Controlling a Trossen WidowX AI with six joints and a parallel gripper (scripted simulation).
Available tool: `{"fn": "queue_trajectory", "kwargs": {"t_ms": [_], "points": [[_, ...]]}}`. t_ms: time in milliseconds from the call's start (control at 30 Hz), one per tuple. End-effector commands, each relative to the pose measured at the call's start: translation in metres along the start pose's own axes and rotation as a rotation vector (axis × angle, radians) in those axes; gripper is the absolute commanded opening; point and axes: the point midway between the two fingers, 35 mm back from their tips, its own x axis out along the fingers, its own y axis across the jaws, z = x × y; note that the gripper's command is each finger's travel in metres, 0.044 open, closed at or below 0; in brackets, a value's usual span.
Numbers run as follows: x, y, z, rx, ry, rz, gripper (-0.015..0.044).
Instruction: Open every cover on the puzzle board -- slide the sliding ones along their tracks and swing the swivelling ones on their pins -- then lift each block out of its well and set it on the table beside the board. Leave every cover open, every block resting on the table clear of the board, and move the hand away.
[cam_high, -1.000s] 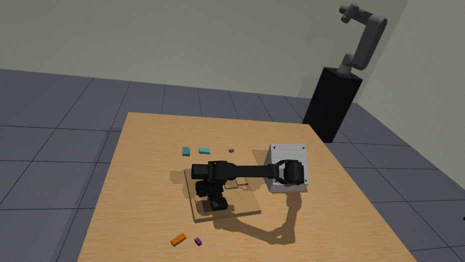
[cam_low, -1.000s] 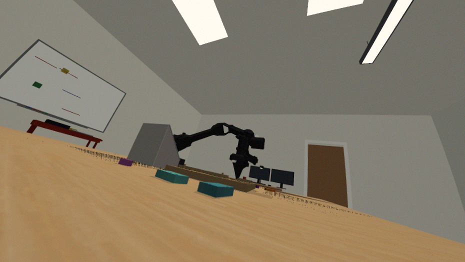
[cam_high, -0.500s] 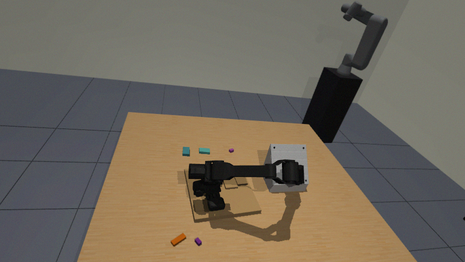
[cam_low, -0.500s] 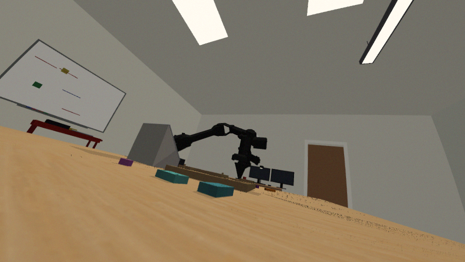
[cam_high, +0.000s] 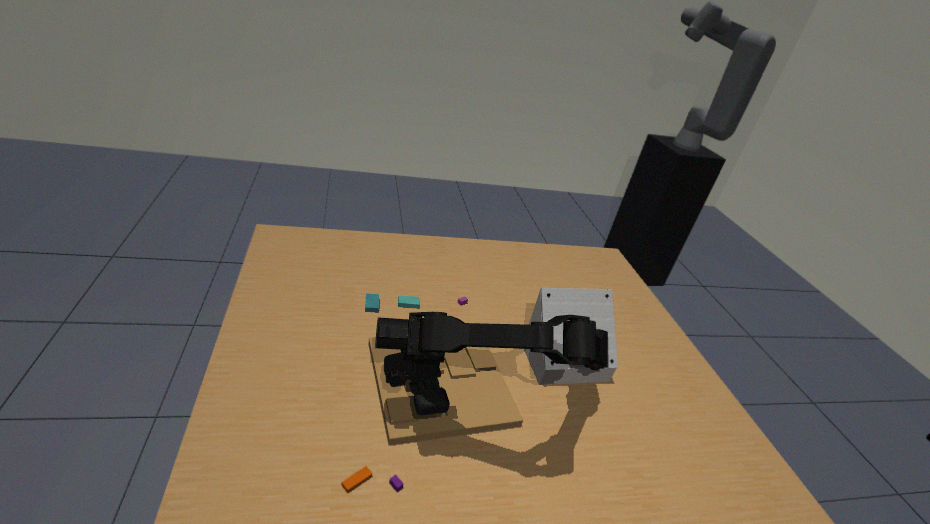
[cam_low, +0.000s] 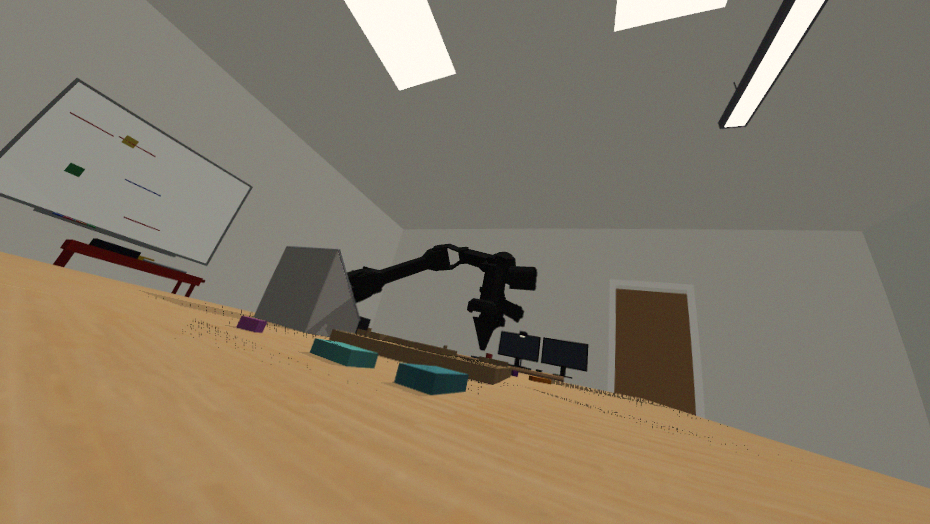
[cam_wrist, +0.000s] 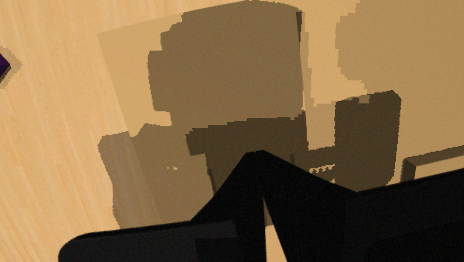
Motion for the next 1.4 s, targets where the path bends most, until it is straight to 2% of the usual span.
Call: {"fn": "queue_trajectory", "kwargs": {"t_ms": [0,567,1367], "points": [[-0.004,0.001,0.001,-0.008,0.000,0.001,0.0000],[-0.022,-0.003,0.001,-0.027,-0.001,0.000,0.0000],[-0.035,-0.117,-0.076,-1.050,0.015,-0.019,0.0000]]}}
